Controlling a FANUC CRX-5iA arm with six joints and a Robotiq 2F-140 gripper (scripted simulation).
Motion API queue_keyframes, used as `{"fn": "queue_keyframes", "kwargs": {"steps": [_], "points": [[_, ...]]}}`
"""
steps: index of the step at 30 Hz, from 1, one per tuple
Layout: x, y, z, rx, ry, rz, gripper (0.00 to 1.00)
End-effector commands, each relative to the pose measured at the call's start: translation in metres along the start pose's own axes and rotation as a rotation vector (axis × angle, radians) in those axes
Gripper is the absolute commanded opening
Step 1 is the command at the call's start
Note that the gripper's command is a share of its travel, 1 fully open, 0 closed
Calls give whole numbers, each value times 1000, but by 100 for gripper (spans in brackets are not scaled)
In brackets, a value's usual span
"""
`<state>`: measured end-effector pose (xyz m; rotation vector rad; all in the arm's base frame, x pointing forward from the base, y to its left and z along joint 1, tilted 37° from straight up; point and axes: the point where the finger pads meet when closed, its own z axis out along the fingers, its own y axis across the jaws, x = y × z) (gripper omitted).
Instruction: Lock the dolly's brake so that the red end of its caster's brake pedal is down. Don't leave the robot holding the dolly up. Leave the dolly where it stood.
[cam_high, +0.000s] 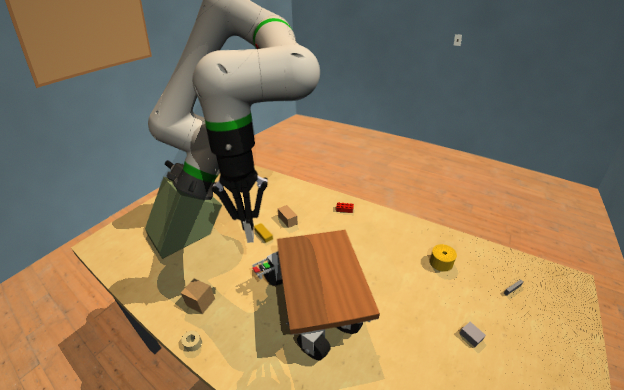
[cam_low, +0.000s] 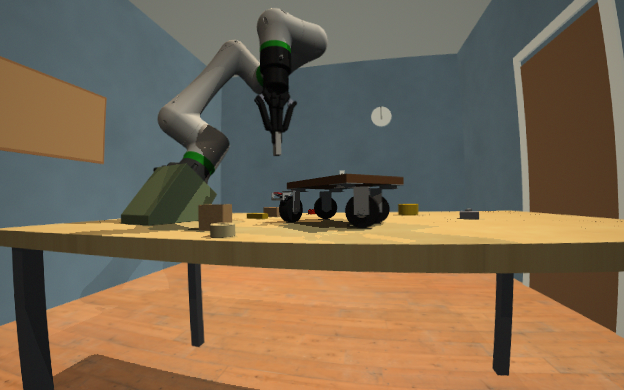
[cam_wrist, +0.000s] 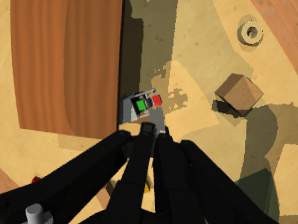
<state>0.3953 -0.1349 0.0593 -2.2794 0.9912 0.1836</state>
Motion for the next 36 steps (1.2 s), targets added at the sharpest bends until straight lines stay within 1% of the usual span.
{"fn": "queue_keyframes", "kwargs": {"steps": [1, 2, 5, 16, 18, 19, 22, 33, 35, 36], "points": [[0, 0, 3, -12, 4, 178, 0], [0, 0, 4, -13, 5, 325, 0], [0, 0, 7, -6, 4, 450, 0], [1, 0, 21, 15, -2, 1004, 0], [1, 0, 21, 15, -2, 1004, 0], [1, 0, 22, 18, -4, 1151, 0], [1, 0, 25, 23, -7, 1276, 0], [1, 1, 31, 35, -20, 1830, 0], [1, 1, 31, 35, -20, 1830, 0], [1, 1, 32, 35, -22, 1976, 0]]}}
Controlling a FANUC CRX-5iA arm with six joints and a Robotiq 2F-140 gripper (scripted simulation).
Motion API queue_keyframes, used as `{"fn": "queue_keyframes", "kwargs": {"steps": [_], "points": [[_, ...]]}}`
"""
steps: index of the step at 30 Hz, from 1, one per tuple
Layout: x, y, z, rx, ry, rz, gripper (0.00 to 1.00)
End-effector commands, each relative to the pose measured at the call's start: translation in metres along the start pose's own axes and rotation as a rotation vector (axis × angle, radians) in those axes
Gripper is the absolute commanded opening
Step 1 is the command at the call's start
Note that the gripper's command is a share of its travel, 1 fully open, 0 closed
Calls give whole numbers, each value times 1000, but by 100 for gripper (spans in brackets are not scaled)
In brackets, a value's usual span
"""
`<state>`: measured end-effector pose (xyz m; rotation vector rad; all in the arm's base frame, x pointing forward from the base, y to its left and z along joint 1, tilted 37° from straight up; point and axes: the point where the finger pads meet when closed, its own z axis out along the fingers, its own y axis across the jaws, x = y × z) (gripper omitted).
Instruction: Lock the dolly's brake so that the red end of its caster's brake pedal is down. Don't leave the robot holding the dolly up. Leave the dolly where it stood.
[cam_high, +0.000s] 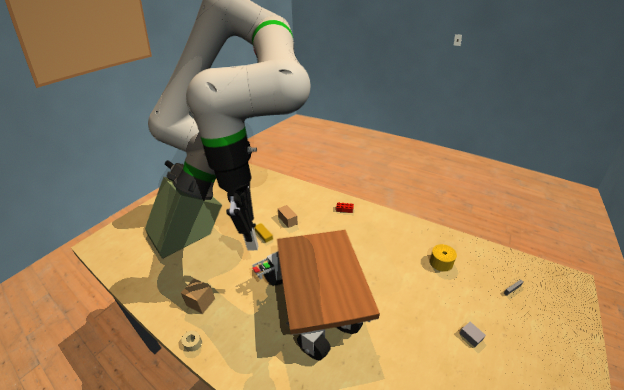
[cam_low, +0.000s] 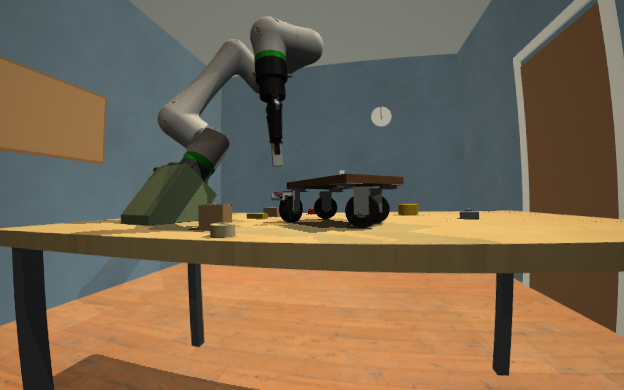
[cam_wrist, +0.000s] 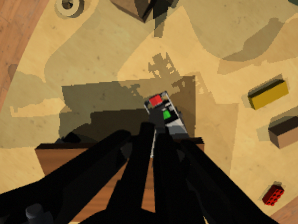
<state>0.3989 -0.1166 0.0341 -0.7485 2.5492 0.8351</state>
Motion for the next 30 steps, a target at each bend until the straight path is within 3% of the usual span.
{"fn": "queue_keyframes", "kwargs": {"steps": [1, 14, 30], "points": [[0, 0, 0, 11, 20, 278, 0], [0, 0, 1, 34, 62, 899, 0], [0, 0, 1, 34, 63, 905, 0]]}}
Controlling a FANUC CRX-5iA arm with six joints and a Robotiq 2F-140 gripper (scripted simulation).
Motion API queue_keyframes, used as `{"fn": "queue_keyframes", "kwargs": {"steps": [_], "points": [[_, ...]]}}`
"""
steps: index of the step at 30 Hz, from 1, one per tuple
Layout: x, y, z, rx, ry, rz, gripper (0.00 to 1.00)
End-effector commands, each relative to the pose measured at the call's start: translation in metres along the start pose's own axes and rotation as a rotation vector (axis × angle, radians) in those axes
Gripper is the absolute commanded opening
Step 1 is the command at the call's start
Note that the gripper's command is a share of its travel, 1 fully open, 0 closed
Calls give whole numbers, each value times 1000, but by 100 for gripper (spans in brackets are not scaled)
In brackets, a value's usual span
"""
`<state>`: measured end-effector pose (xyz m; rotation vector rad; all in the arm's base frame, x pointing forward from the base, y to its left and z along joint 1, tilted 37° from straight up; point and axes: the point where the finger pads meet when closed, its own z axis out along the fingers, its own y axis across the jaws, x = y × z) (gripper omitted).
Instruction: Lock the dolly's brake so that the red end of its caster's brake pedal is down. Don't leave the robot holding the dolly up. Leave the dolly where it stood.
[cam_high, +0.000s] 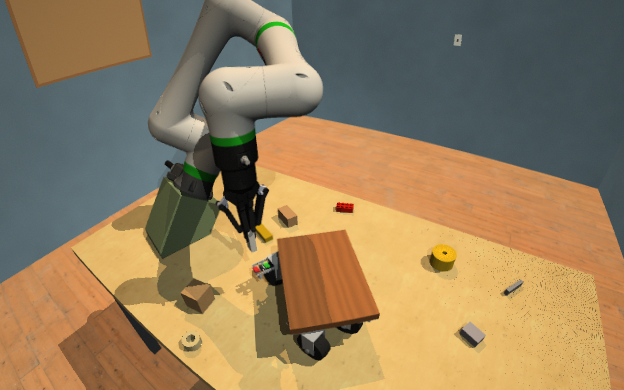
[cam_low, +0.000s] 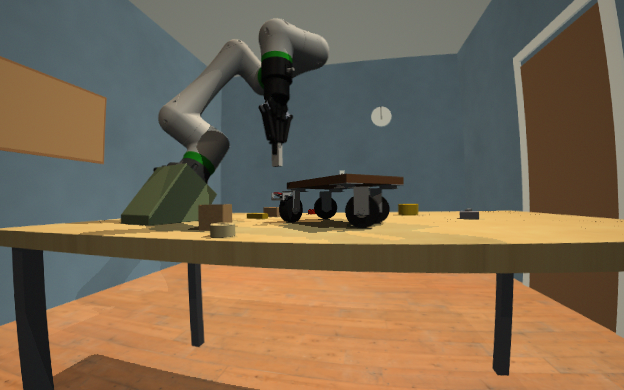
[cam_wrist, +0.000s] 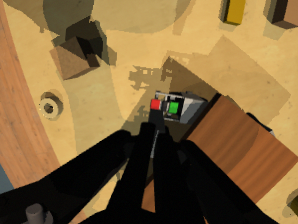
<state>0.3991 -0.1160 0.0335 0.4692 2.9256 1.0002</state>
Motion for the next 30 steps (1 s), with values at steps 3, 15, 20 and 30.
{"fn": "queue_keyframes", "kwargs": {"steps": [3, 15, 20, 30], "points": [[0, 0, 0, 0, 0, 0, 0], [0, 0, 0, 0, 0, 0, 0], [0, 0, 2, 1, 0, 0, 0], [0, 0, 13, 1, -1, 0, 0]]}}
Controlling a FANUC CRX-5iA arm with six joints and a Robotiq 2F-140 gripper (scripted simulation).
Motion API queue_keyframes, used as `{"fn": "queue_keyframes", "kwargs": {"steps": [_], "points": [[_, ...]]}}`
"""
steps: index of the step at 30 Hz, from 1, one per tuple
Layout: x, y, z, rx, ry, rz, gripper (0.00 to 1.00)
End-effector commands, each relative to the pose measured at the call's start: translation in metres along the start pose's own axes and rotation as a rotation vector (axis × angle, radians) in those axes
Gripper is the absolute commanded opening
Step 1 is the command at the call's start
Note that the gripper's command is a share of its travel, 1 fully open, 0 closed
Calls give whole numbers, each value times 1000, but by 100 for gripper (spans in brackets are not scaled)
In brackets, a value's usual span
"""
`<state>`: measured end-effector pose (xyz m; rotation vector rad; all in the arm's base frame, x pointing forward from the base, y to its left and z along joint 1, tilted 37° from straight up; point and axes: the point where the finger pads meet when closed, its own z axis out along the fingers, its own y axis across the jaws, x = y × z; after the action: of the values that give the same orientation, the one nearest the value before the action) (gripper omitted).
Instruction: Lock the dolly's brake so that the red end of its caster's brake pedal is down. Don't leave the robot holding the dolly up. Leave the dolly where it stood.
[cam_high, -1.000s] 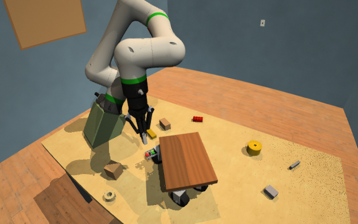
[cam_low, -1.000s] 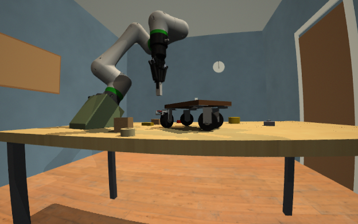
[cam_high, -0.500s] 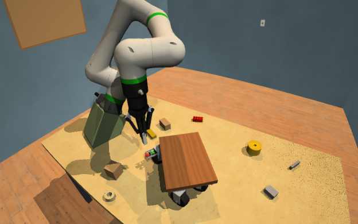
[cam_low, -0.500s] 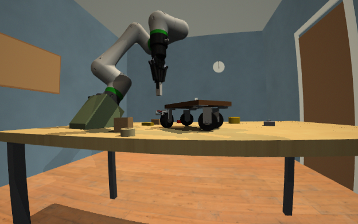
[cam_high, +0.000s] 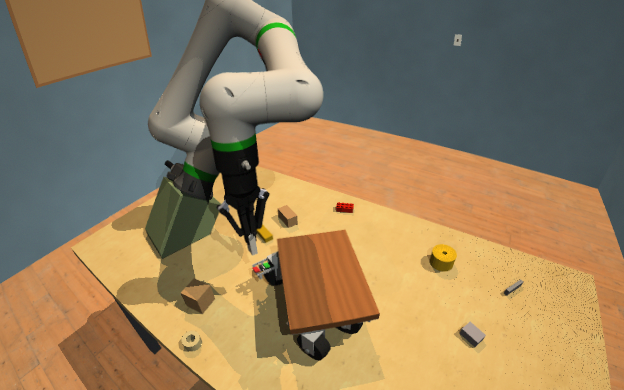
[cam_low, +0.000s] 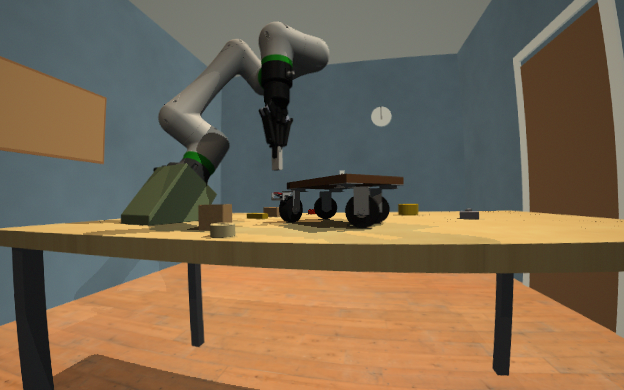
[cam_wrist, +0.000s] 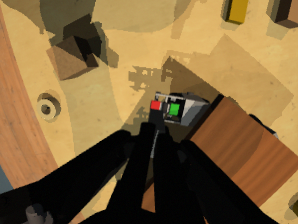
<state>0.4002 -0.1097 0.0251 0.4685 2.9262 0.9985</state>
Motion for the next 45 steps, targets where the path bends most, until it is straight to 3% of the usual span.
{"fn": "queue_keyframes", "kwargs": {"steps": [1, 22, 45], "points": [[0, 0, 4, 0, 0, 0, 0], [0, 0, 44, 0, 0, 0, 0], [0, 0, 61, 0, 0, 0, 0]]}}
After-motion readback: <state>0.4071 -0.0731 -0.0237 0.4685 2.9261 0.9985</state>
